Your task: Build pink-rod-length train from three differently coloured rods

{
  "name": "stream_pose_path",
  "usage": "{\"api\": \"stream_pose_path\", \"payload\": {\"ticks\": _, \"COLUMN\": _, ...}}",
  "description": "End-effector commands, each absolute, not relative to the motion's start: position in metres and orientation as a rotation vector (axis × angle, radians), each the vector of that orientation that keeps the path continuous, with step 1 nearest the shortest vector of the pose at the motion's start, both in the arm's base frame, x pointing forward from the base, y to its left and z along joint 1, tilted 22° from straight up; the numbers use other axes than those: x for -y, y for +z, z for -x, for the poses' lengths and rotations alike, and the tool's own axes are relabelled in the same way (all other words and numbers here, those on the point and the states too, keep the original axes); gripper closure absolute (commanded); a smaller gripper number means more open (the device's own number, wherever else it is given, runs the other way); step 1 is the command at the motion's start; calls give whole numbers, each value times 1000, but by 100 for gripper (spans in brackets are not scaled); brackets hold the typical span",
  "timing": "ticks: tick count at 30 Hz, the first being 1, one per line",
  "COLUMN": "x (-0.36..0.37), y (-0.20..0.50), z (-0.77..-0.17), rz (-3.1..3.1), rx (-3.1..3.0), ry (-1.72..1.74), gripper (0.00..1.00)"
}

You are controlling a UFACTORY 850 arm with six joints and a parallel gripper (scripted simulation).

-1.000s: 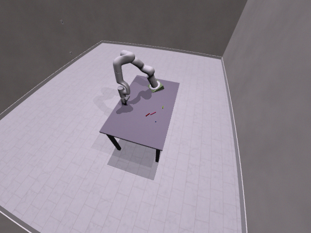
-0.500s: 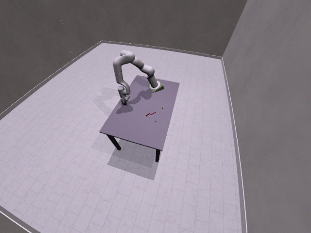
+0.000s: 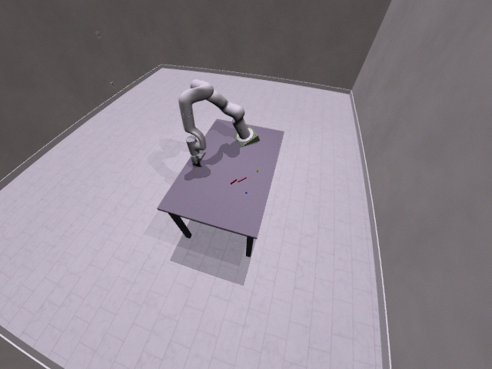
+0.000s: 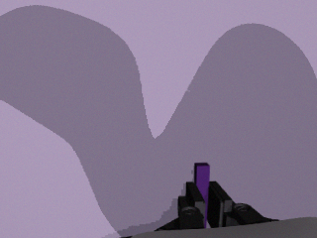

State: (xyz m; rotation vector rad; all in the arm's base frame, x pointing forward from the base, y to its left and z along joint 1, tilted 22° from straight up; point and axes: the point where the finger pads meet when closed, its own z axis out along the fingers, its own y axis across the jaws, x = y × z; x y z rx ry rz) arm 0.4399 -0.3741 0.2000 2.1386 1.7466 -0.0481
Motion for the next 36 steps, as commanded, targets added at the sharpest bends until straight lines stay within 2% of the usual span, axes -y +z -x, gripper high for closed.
{"api": "stream_pose_path", "payload": {"ticks": 1, "x": 374, "y": 201, "z": -440, "rz": -2137, "rx": -1746, "ry": -47, "gripper": 96}}
{"api": "stream_pose_path", "payload": {"ticks": 8, "x": 374, "y": 201, "z": -440, "rz": -2137, "rx": -1746, "ry": -47, "gripper": 96}}
{"api": "stream_pose_path", "payload": {"ticks": 9, "x": 374, "y": 201, "z": -440, "rz": -2137, "rx": -1746, "ry": -47, "gripper": 92}}
{"api": "stream_pose_path", "payload": {"ticks": 11, "x": 374, "y": 201, "z": -440, "rz": -2137, "rx": -1746, "ry": -47, "gripper": 92}}
{"api": "stream_pose_path", "payload": {"ticks": 12, "x": 374, "y": 201, "z": -440, "rz": -2137, "rx": -1746, "ry": -47, "gripper": 88}}
{"api": "stream_pose_path", "payload": {"ticks": 17, "x": 374, "y": 201, "z": -440, "rz": -2137, "rx": -1746, "ry": -47, "gripper": 84}}
{"api": "stream_pose_path", "payload": {"ticks": 18, "x": 374, "y": 201, "z": -440, "rz": -2137, "rx": -1746, "ry": -47, "gripper": 80}}
{"api": "stream_pose_path", "payload": {"ticks": 20, "x": 374, "y": 201, "z": -440, "rz": -2137, "rx": -1746, "ry": -47, "gripper": 80}}
{"api": "stream_pose_path", "payload": {"ticks": 21, "x": 374, "y": 201, "z": -440, "rz": -2137, "rx": -1746, "ry": -47, "gripper": 76}}
{"api": "stream_pose_path", "payload": {"ticks": 36, "x": 374, "y": 203, "z": -440, "rz": -2137, "rx": -1746, "ry": -48, "gripper": 76}}
